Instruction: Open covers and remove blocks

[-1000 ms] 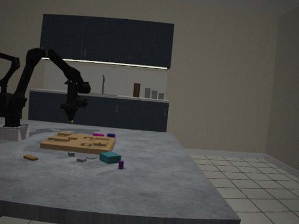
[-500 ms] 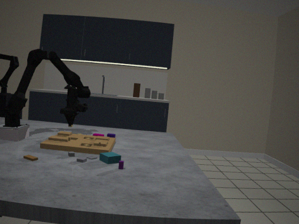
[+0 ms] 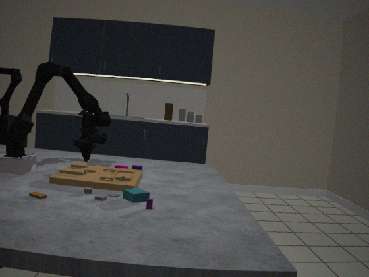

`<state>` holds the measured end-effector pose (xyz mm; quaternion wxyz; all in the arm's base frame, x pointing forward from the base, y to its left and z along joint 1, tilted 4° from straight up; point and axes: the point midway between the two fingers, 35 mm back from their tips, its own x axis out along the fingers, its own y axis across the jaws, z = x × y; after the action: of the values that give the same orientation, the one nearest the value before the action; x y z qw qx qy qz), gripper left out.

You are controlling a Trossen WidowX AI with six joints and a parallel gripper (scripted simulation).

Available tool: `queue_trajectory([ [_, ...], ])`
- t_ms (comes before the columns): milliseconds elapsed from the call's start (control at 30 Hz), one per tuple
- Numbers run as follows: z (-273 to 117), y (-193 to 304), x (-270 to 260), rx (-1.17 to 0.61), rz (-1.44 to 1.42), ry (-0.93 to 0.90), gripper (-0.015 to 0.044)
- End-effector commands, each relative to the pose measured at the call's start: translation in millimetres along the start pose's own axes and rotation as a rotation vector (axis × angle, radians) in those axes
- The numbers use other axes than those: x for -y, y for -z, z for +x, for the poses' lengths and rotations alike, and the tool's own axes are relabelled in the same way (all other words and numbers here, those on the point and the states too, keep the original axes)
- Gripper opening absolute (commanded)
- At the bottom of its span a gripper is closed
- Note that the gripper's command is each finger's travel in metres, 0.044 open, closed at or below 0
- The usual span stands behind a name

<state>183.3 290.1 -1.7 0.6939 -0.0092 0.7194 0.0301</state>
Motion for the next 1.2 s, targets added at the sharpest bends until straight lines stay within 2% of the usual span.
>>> queue_trajectory([
  [0,8.8,2.4,1.8,-0.009,0.004,0.004,0.0080],
  [433,23.6,4.1,3.9,-0.009,0.004,0.004,0.0080],
  [900,18.4,2.2,2.8,-0.002,0.000,0.003,0.0440],
  [1167,-6.0,1.2,1.3,-0.004,0.002,0.003,0.0440],
])
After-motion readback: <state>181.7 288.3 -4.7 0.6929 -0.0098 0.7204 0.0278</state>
